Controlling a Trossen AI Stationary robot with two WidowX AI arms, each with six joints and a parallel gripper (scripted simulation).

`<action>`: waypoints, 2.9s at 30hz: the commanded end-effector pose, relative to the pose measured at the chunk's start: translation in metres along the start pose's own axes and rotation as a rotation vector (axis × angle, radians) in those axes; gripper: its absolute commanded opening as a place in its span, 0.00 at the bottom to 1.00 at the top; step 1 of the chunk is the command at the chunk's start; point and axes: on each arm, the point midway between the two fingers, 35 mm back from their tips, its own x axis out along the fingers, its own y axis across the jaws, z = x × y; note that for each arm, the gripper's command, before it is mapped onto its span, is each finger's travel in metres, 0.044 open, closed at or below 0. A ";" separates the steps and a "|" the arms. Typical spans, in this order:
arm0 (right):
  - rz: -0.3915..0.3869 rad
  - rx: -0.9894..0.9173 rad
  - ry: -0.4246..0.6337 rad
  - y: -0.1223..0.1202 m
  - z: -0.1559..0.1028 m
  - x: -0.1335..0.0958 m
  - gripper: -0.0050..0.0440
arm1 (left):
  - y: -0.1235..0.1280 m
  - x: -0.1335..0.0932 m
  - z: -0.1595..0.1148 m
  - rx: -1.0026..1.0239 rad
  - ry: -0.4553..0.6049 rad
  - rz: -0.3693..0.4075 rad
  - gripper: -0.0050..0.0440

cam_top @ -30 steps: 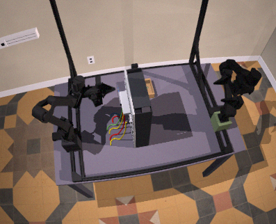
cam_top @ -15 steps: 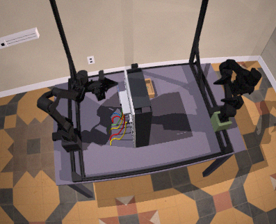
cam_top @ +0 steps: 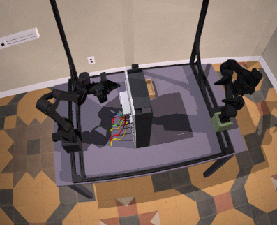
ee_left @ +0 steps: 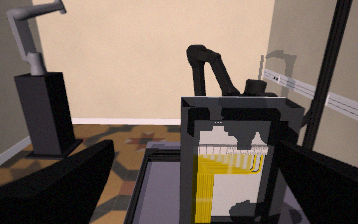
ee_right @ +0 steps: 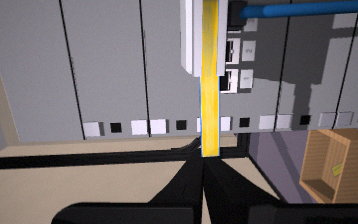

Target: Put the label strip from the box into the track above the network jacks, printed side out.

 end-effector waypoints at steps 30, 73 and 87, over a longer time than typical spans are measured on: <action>0.012 0.007 -0.006 0.003 0.040 -0.002 0.00 | 0.000 0.000 0.002 0.005 -0.001 0.000 1.00; 0.009 0.002 -0.003 0.000 0.037 -0.015 0.74 | 0.000 0.000 0.002 0.005 -0.001 0.000 1.00; 0.009 0.002 -0.003 0.000 0.037 -0.015 0.87 | 0.000 0.000 0.002 0.005 -0.001 0.000 1.00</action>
